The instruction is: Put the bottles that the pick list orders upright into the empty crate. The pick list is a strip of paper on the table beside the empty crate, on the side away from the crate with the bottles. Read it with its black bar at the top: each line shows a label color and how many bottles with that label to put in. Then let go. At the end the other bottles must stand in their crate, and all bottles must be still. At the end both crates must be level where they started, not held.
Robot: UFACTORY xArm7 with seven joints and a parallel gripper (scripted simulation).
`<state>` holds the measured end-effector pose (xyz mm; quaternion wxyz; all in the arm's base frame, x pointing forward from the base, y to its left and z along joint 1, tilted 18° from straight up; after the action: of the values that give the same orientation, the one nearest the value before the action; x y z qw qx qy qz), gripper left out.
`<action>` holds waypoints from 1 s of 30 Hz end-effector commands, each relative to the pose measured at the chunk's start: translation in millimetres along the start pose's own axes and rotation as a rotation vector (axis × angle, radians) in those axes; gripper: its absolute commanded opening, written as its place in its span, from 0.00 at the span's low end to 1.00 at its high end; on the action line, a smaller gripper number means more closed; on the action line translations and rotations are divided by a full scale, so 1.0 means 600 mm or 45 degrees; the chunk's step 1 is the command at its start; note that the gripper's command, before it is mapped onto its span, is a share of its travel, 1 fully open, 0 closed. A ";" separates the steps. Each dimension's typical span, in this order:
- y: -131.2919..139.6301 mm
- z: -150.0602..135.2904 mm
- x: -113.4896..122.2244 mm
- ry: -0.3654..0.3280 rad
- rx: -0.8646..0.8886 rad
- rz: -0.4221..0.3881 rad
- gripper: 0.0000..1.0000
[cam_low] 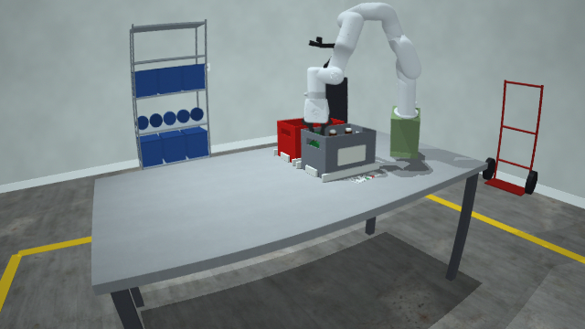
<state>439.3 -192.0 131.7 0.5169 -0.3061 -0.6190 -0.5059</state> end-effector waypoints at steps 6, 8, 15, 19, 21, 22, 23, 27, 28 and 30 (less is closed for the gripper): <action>0.001 -0.002 -0.003 -0.005 0.000 -0.003 0.65; 0.001 -0.002 -0.003 -0.005 0.000 -0.003 0.65; 0.001 -0.002 -0.003 -0.005 0.000 -0.003 0.65; 0.001 -0.002 -0.003 -0.005 0.000 -0.003 0.65; 0.001 -0.002 -0.003 -0.005 0.000 -0.003 0.65; 0.001 -0.002 -0.003 -0.005 0.000 -0.003 0.65; 0.001 -0.002 -0.003 -0.005 0.000 -0.003 0.65; 0.001 -0.002 -0.003 -0.005 0.000 -0.003 0.65; 0.001 -0.002 -0.003 -0.005 0.000 -0.003 0.65; 0.001 -0.002 -0.003 -0.005 0.000 -0.003 0.65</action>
<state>440.3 -191.6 128.7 0.5166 -0.3062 -0.6192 -0.5059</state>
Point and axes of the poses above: the point where the finger pads meet when closed, its own x axis back along the fingers, its own z axis across the jaws, y = z × x, the point moved 10 cm from there along x, back along the fingers, and after that the axes turned 12 degrees about -x, right-handed, at the moved point
